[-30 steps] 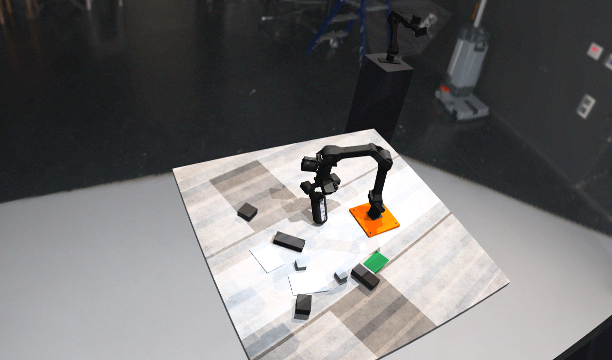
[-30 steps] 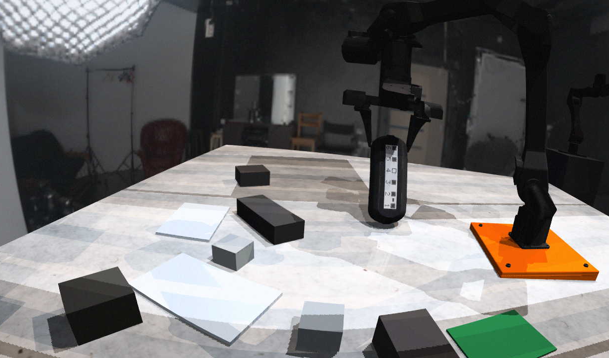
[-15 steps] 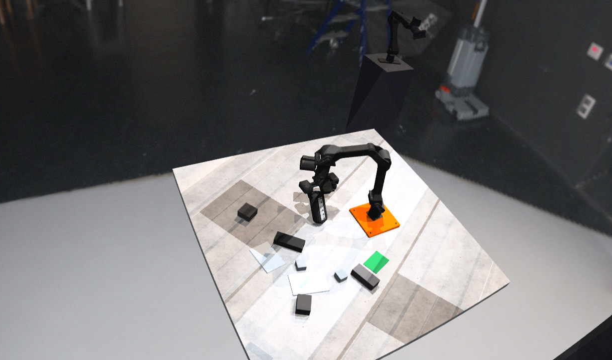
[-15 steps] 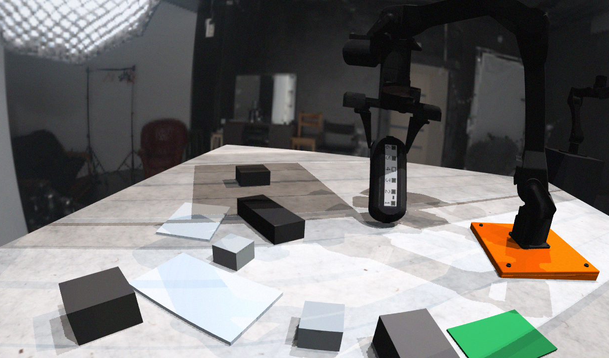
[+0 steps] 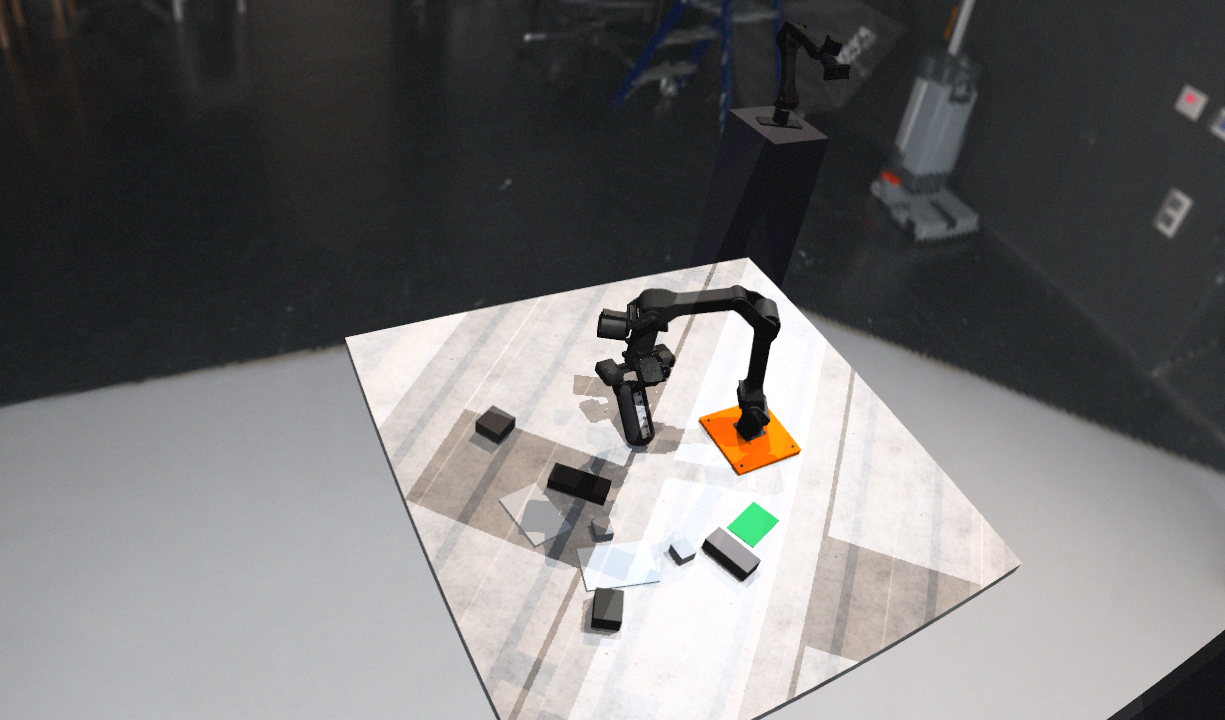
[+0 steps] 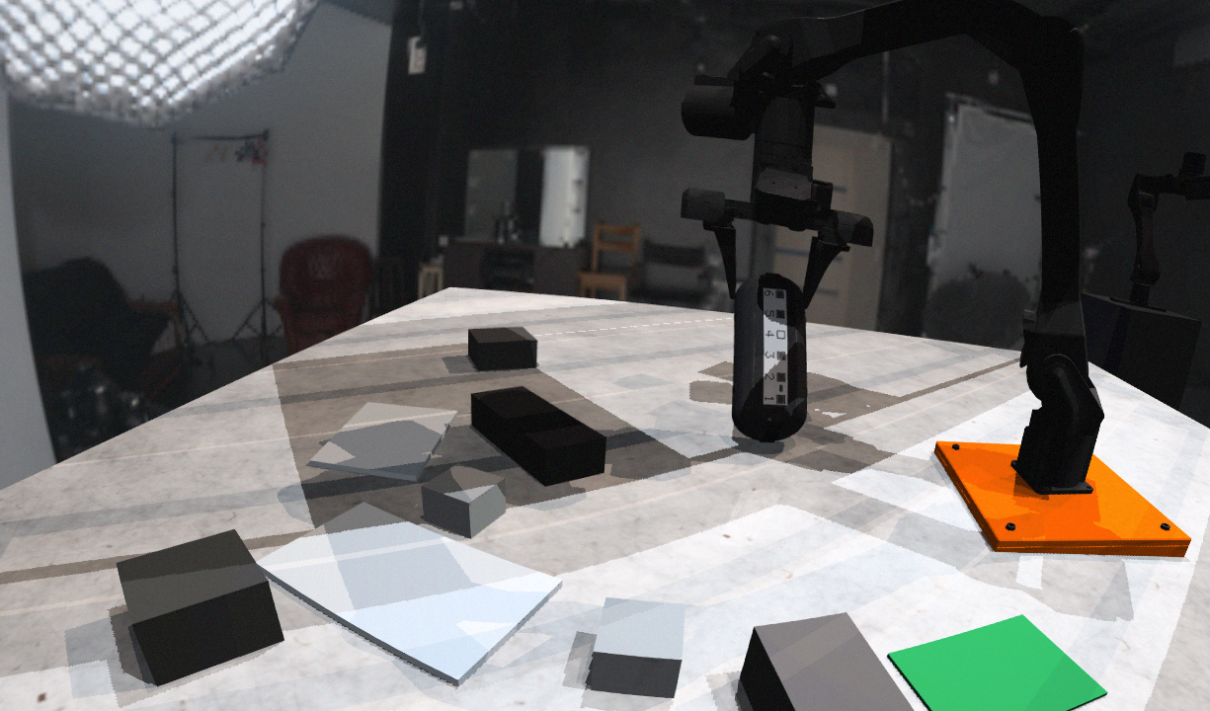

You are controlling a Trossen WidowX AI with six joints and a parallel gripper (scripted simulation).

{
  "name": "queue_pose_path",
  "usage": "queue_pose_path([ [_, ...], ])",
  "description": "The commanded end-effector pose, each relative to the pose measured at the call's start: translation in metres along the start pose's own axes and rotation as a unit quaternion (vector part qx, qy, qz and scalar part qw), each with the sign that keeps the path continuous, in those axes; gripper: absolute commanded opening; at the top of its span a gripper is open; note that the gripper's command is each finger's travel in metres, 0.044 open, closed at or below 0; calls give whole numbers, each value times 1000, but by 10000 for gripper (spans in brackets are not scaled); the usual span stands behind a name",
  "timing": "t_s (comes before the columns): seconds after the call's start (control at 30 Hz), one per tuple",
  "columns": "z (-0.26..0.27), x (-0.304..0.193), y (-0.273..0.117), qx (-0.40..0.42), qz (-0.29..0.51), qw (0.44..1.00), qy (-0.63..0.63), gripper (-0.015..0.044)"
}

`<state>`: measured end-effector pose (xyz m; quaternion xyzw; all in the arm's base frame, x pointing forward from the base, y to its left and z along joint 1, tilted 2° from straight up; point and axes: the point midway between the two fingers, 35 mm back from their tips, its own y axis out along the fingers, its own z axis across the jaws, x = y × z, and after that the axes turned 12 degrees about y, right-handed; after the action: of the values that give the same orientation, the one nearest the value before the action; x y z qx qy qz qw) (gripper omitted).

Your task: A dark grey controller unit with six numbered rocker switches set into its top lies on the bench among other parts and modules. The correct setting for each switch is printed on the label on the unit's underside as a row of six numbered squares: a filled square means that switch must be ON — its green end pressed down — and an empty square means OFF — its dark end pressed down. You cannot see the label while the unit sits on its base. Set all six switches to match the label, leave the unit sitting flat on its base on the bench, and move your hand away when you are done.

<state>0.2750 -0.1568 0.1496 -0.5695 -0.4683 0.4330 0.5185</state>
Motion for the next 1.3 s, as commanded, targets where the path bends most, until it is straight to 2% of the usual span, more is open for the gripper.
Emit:
queue_pose_path([
  [0.0,0,1,7,10,-5,1000,-7,338],
  [1.27,-5,-21,27,10,-4,1000,-7,338],
])
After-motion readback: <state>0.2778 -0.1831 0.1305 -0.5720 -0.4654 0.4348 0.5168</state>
